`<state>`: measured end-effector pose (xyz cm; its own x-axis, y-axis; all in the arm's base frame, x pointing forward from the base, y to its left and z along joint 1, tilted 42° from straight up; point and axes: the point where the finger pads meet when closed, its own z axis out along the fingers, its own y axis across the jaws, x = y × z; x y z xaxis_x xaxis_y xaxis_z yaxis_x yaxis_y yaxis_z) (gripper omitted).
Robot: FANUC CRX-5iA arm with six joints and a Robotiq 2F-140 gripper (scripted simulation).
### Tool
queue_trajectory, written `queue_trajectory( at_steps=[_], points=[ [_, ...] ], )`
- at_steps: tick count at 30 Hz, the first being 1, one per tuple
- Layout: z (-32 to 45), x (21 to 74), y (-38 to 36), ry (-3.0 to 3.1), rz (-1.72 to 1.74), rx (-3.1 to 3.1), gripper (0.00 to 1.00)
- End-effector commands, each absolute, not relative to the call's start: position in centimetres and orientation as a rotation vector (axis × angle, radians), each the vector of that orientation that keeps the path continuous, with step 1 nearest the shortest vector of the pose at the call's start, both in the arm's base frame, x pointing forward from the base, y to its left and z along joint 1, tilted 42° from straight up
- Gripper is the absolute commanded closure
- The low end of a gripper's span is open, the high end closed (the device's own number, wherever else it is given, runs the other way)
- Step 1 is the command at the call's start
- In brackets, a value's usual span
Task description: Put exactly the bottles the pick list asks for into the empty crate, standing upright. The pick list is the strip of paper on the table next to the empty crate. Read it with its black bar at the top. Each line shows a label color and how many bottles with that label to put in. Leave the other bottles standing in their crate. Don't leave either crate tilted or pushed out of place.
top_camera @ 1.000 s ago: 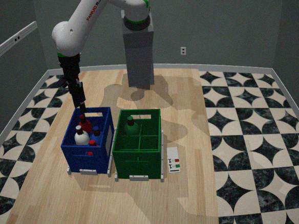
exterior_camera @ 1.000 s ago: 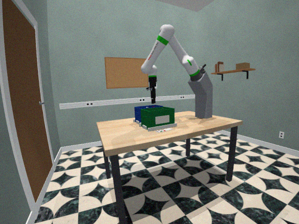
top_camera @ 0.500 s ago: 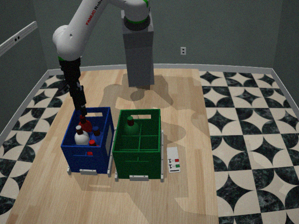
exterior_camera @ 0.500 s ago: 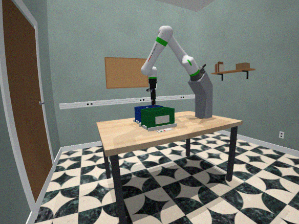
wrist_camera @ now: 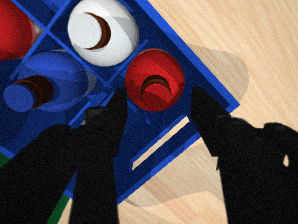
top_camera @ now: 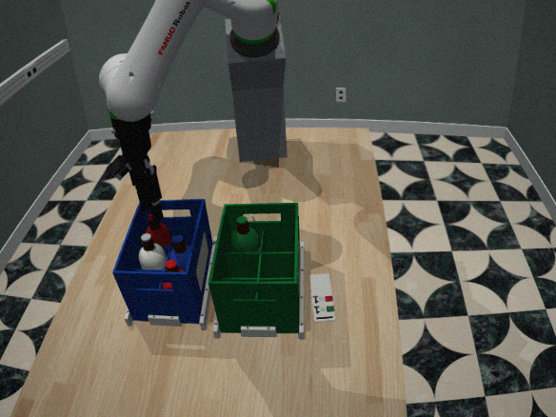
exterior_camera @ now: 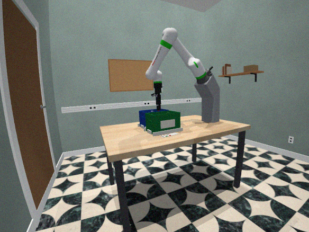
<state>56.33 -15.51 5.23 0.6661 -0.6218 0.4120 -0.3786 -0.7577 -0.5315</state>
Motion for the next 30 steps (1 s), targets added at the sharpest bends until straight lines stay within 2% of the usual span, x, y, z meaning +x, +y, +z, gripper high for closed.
queue_trajectory(
  at_steps=[1,30],
  points=[
    [5.0,56.5,-15.5,0.784,-0.828,-2.479,0.56],
    [3.3,58.1,-15.0,0.784,-0.828,-2.479,0.56]
  ],
)
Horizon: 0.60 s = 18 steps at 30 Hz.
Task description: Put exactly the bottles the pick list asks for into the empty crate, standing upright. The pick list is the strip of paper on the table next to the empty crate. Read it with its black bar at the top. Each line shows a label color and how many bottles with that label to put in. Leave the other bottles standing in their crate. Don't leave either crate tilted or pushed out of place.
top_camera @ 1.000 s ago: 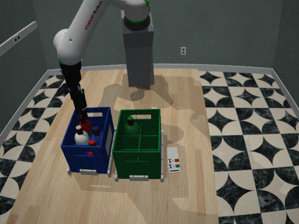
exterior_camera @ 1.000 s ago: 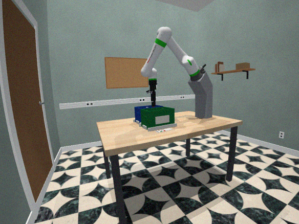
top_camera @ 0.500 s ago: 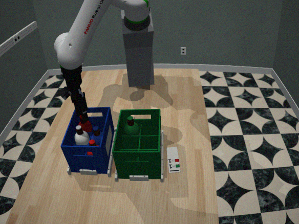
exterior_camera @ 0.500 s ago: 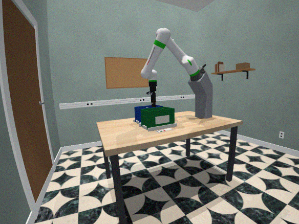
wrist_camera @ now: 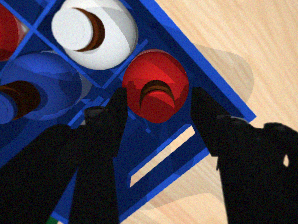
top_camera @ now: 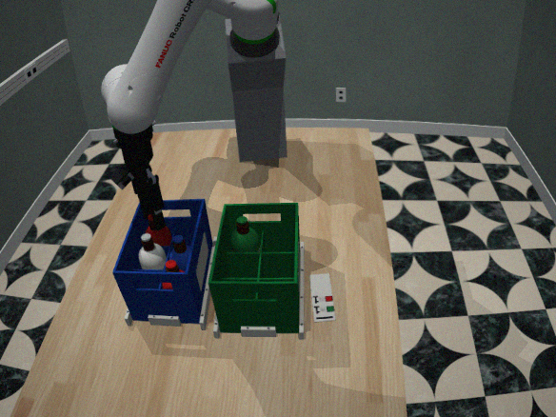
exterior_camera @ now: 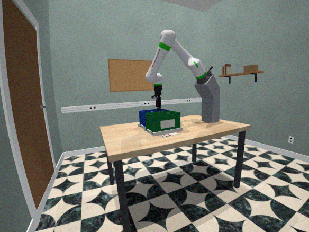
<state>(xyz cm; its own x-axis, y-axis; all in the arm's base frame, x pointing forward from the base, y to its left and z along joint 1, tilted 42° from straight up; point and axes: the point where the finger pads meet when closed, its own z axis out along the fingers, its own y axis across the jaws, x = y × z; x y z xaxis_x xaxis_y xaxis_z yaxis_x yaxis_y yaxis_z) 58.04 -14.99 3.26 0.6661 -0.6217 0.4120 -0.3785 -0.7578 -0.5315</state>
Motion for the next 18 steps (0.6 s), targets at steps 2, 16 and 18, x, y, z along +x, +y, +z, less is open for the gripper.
queue_trajectory(
  at_steps=[2,16,18],
  points=[
    [3.32,58.05,-15.04,0.784,-0.828,-2.479,0.56],
    [3.48,57.91,-15.09,0.784,-0.828,-2.479,0.90],
    [3.48,57.91,-15.09,0.784,-0.828,-2.479,0.90]
  ],
)
